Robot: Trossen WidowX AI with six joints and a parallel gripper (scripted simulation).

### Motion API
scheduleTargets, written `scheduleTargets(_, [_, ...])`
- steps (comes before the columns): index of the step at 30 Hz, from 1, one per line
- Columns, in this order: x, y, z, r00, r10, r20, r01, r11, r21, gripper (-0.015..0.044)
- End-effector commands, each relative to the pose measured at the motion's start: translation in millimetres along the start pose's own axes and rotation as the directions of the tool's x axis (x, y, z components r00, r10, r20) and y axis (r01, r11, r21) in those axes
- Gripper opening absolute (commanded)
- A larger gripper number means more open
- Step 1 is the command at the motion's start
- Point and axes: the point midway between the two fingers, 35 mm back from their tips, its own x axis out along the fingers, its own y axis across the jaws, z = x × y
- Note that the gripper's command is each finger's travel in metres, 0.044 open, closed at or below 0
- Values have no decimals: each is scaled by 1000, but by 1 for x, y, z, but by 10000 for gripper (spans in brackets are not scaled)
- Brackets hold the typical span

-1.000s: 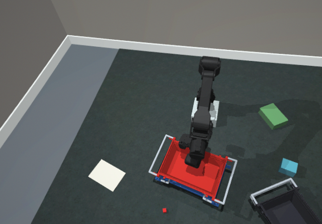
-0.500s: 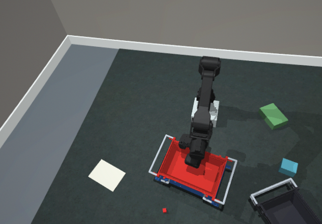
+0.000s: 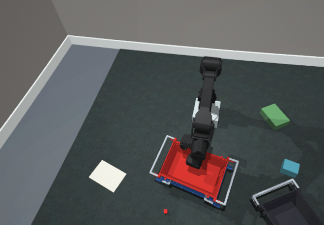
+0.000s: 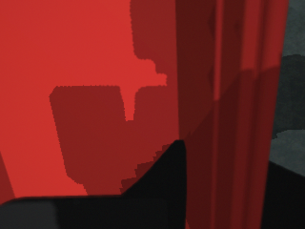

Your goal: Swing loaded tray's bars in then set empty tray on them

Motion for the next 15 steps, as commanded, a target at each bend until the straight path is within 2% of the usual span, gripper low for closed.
scheduleTargets(1, [5, -6, 0, 1000, -30, -1, 30, 1000, 3, 0])
scheduleTargets(4, [0, 0, 0, 1000, -1, 0, 1, 1000, 0, 0])
scheduleTargets(15, [14, -8, 0, 1000, -31, -1, 31, 1000, 3, 0])
